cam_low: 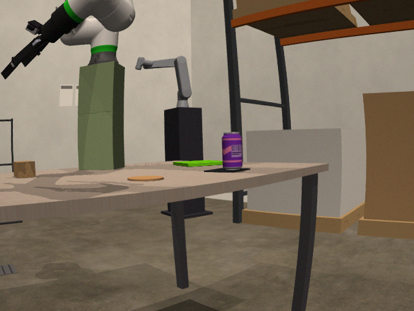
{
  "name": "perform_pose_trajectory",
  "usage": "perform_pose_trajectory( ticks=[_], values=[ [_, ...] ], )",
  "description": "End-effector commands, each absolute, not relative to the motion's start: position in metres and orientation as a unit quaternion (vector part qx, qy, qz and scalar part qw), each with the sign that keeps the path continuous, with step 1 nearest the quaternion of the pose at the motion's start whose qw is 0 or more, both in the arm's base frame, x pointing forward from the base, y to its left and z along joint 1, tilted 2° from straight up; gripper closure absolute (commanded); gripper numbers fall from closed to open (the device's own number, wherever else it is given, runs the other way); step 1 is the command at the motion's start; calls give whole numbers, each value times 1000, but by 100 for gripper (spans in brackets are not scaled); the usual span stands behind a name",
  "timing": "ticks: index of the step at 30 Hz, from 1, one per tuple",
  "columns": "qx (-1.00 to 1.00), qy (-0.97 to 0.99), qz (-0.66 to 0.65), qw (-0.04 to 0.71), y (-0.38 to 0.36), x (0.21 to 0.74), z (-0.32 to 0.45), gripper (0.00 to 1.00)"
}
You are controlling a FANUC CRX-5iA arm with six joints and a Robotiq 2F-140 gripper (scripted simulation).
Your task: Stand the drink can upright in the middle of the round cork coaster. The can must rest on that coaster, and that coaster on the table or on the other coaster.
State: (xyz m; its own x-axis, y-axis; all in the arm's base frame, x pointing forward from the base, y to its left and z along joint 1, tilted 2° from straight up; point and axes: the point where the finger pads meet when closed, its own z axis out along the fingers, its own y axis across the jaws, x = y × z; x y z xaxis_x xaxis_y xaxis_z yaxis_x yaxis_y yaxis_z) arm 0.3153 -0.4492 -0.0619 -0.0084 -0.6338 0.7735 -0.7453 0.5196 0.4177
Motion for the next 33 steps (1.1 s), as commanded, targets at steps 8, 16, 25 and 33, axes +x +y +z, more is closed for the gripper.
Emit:
perform_pose_trajectory(
  ticks=[8, 16, 25, 33],
  values=[
    [487, -708, 56, 508, -449, 316, -61, 0],
    [487, -708, 56, 508, -449, 316, -61, 0],
    [531, -731, 77, 423, -382, 375, -101, 0],
    [604, -755, 78, 242, -299, 420, -132, 0]
  ],
)
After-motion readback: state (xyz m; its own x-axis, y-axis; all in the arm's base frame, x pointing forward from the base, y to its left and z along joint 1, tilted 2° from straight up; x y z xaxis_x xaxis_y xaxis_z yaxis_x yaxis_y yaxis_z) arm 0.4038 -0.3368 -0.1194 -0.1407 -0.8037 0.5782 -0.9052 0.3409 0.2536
